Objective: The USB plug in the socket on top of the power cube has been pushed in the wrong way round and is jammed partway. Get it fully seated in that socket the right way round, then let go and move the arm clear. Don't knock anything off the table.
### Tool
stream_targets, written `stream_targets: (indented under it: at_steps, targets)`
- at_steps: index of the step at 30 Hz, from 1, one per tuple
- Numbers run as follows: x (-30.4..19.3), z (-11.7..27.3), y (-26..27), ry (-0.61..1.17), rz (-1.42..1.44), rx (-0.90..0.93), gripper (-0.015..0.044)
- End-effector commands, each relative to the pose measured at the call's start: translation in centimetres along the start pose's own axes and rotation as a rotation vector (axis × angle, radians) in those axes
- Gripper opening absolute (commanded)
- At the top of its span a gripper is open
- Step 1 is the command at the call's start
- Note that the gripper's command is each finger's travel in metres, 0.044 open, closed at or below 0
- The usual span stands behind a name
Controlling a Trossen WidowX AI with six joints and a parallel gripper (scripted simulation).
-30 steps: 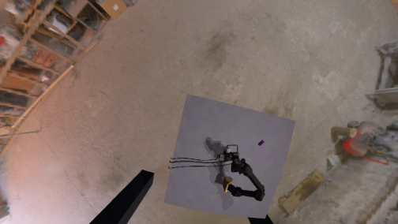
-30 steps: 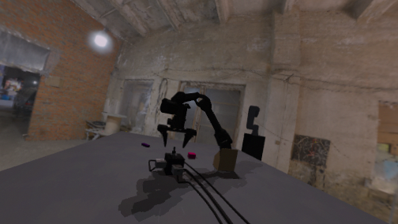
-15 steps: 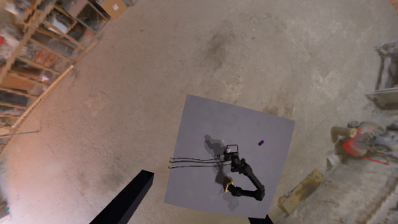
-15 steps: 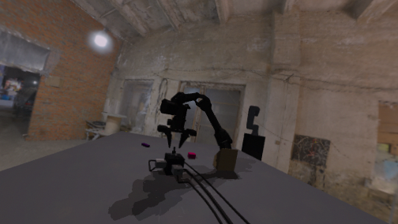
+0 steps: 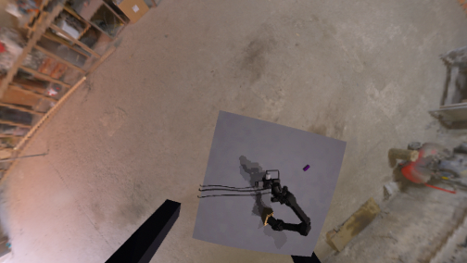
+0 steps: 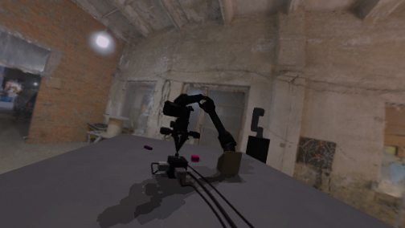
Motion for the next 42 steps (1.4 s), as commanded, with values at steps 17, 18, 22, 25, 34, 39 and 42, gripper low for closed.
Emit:
stream_targets:
  at_steps: [17, 18, 22, 25, 34, 39, 42]
  targets:
    - [0.0, 0.5, 0.0, 0.0, 0.0, 0.0, 0.0]
    - [0.0, 0.6, 0.0, 0.0, 0.0, 0.0, 0.0]
    - [0.0, 0.8, 0.0, 0.0, 0.0, 0.0, 0.0]
    - [0.0, 1.0, 0.0, 0.0, 0.0, 0.0, 0.0]
    - [0.0, 1.6, 0.0, 0.001, 0.0, 0.0, 0.0]
    - [0.0, 2.0, 0.0, 0.001, 0.0, 0.0, 0.0]
    - [0.0, 2.2, 0.0, 0.001, 0.0, 0.0, 0.0]
Point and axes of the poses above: the point midway between the two fingers, 35 mm back from their tips, its own z axis back along the fingers, its own y axis across the jaws, x = y × z, the point moved 8 cm from there along z, back along the fingers
